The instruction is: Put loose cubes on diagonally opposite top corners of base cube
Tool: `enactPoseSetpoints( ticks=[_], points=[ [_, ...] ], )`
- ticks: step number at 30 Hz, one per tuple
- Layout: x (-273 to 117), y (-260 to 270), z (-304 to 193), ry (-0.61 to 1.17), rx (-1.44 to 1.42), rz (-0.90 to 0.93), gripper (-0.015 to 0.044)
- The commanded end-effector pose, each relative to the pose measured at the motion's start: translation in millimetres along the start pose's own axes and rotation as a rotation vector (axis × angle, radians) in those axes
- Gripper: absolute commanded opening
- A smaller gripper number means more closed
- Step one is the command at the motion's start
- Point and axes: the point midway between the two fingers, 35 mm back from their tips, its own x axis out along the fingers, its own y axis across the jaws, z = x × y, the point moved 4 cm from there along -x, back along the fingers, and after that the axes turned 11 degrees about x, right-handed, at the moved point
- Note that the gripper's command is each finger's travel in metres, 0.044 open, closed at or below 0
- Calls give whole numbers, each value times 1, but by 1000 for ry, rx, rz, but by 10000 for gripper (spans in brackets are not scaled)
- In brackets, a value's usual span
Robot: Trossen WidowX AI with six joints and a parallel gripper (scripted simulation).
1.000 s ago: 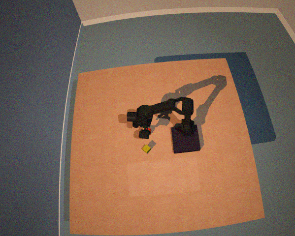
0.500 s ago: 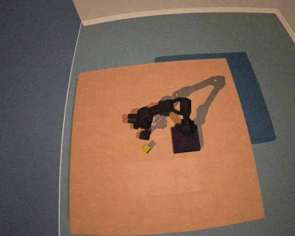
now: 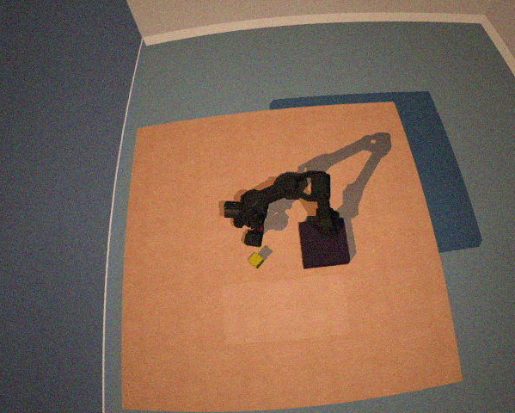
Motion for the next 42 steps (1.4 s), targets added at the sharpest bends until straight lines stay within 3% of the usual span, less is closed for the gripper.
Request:
enactPoseSetpoints(
  ticks=[1,42],
  points=[
    [2,0,-1,2,5,3,107],
    [-108,-1,0,1,5,3,105]
  ],
)
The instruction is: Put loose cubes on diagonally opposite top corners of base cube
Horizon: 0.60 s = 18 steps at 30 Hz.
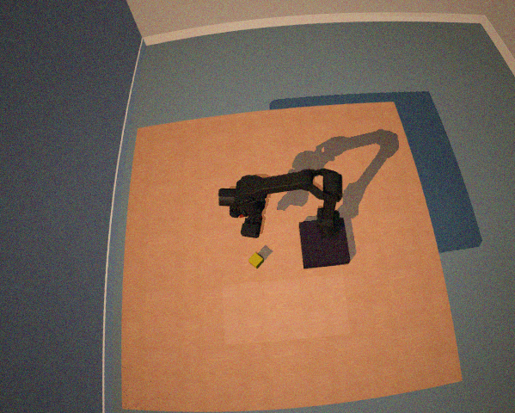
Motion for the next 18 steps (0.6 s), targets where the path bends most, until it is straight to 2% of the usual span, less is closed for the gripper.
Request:
enactPoseSetpoints(
  ticks=[1,18],
  points=[
    [-10,0,0,-9,0,5,105],
    [1,46,-5,-11,-549,6,105]
  ],
)
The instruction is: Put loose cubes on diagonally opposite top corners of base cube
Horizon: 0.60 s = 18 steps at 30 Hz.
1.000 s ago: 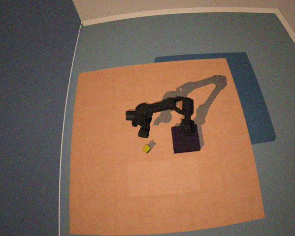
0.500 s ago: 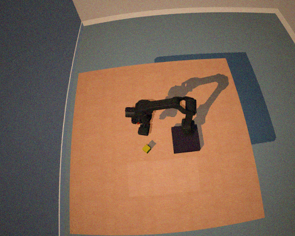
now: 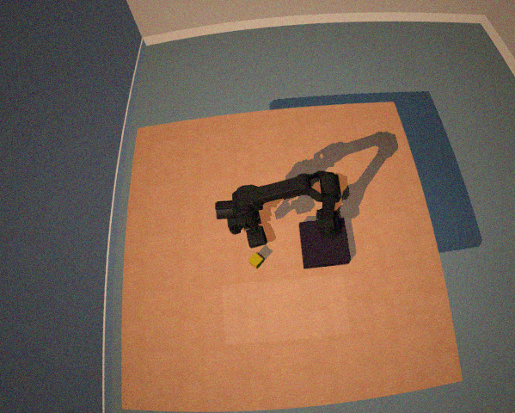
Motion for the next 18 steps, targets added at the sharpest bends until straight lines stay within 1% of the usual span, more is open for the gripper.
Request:
enactPoseSetpoints(
  ticks=[1,18],
  points=[
    [2,12,5,-9,-155,0,105],
    [15,64,11,-10,-757,1,105]
  ],
)
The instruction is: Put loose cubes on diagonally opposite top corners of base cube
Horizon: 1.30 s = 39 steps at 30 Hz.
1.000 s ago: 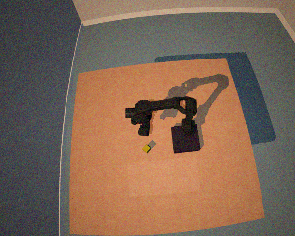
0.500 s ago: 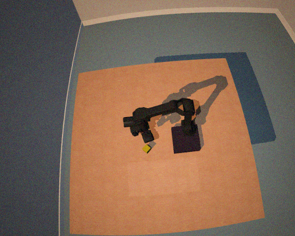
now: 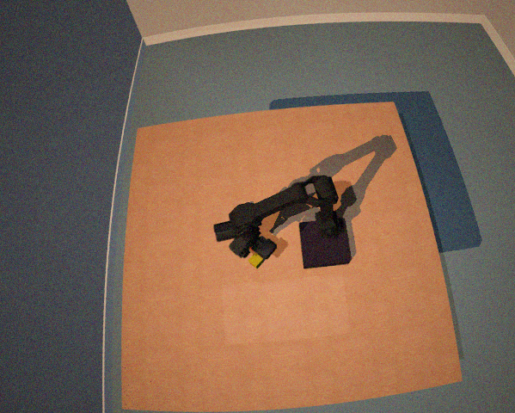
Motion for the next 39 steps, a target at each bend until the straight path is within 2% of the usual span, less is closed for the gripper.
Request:
enactPoseSetpoints(
  ticks=[1,17,31,39],
  points=[
    [2,10,10,-7,-156,-4,105],
    [15,51,36,-9,-699,-3,105],
    [15,51,36,-9,-705,-3,105],
    [31,51,36,-9,-710,-3,105]
  ],
)
